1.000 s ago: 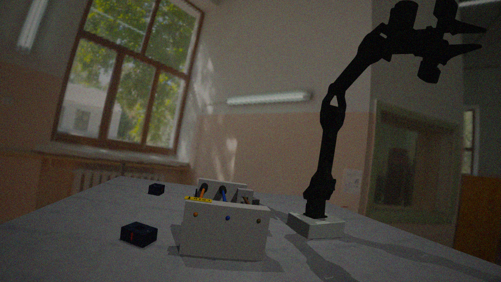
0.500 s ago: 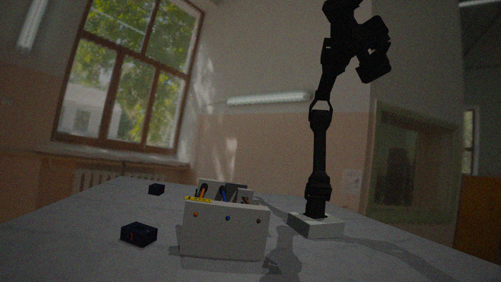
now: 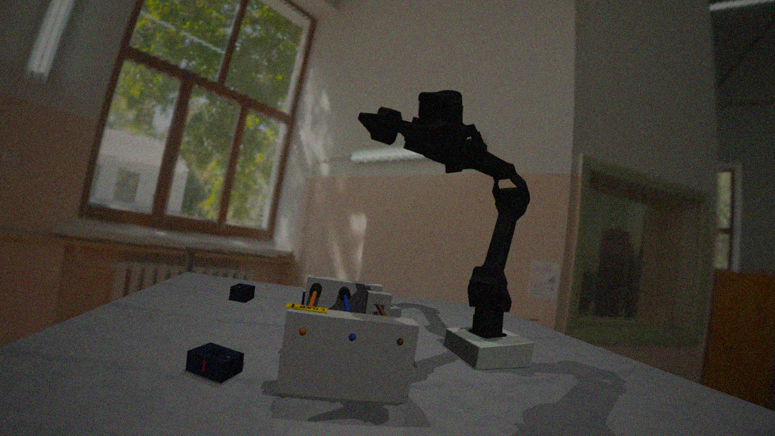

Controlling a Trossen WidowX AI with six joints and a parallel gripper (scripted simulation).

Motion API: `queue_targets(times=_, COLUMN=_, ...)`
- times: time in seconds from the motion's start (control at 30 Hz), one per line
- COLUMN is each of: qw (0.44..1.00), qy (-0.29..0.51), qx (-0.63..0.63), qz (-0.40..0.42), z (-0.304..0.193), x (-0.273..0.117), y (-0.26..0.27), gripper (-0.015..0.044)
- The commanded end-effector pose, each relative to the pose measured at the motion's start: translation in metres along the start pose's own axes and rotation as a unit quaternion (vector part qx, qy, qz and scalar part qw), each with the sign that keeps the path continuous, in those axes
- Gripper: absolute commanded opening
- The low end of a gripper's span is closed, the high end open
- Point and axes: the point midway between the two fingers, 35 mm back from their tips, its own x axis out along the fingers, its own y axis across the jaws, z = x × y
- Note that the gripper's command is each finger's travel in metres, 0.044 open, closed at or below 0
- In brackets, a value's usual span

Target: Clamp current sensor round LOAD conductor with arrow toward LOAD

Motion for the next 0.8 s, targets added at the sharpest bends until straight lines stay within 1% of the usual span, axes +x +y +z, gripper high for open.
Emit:
queue_targets(times=0.0, qw=0.992, qy=0.007, qx=0.090, qz=-0.094, z=-0.047, x=-0.023, y=-0.045, gripper=0.0440)
queue_targets(times=0.13, qw=0.968, qy=-0.001, qx=0.169, qz=-0.183, z=-0.093, x=-0.054, y=-0.080, gripper=0.0440)
queue_targets(times=0.2, qw=0.959, qy=-0.006, qx=0.192, qz=-0.210, z=-0.107, x=-0.065, y=-0.089, gripper=0.0440)
queue_targets(times=0.5, qw=0.958, qy=-0.002, qx=0.196, qz=-0.211, z=-0.109, x=-0.064, y=-0.090, gripper=0.0440)
queue_targets(times=0.57, qw=0.959, qy=0.035, qx=0.203, qz=-0.194, z=-0.114, x=-0.049, y=-0.087, gripper=0.0440)
queue_targets(times=0.77, qw=0.947, qy=0.202, qx=0.223, qz=-0.116, z=-0.141, x=0.006, y=-0.061, gripper=0.0440)
